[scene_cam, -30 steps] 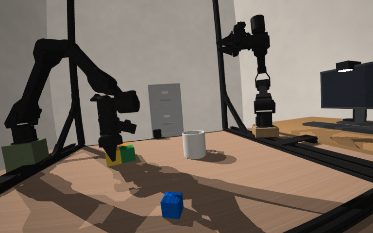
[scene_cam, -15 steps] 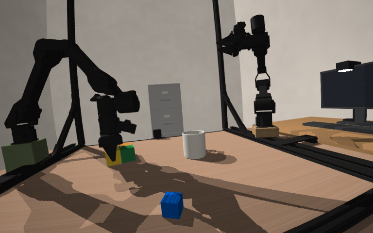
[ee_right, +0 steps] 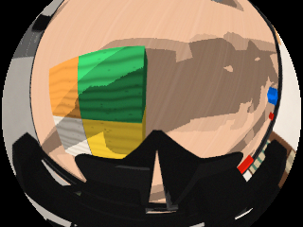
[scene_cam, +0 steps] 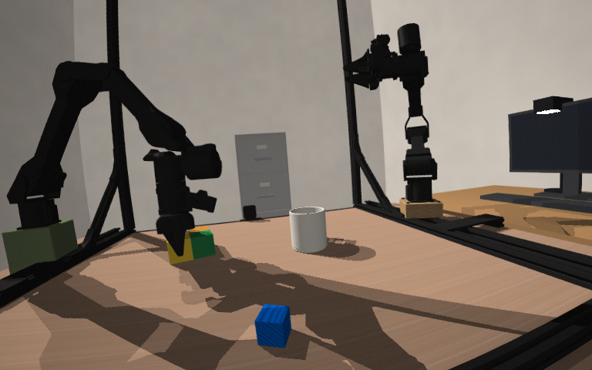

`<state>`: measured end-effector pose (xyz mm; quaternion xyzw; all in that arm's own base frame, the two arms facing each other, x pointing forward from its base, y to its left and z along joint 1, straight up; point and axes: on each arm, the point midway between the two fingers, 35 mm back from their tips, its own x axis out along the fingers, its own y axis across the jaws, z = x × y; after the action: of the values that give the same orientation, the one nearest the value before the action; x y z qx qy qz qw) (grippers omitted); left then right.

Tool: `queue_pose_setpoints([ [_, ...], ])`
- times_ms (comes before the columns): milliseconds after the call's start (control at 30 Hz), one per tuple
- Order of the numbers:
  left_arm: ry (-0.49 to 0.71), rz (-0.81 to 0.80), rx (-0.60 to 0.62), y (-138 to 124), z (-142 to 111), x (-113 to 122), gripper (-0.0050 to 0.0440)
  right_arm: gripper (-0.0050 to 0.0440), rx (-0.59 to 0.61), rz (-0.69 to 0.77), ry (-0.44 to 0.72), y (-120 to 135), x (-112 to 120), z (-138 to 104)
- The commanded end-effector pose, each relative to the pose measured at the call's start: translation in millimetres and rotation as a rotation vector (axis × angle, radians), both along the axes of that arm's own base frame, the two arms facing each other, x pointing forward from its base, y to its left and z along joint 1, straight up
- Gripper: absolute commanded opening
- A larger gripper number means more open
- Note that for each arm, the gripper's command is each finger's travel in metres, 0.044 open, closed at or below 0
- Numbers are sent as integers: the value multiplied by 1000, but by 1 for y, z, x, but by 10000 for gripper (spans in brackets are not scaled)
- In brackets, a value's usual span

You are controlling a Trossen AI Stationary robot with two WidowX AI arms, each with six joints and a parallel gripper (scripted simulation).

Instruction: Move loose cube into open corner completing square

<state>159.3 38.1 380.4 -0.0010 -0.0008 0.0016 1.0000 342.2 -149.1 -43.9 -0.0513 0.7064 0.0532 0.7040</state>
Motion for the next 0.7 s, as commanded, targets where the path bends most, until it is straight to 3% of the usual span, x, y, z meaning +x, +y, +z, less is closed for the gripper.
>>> queue_pose_setpoints([
  [0,0,-3,1,0,0,0,400,0,-2,-2,-3,0,0,1],
  [667,0,-3,1,0,0,0,400,0,-2,-2,-3,1,0,1],
])
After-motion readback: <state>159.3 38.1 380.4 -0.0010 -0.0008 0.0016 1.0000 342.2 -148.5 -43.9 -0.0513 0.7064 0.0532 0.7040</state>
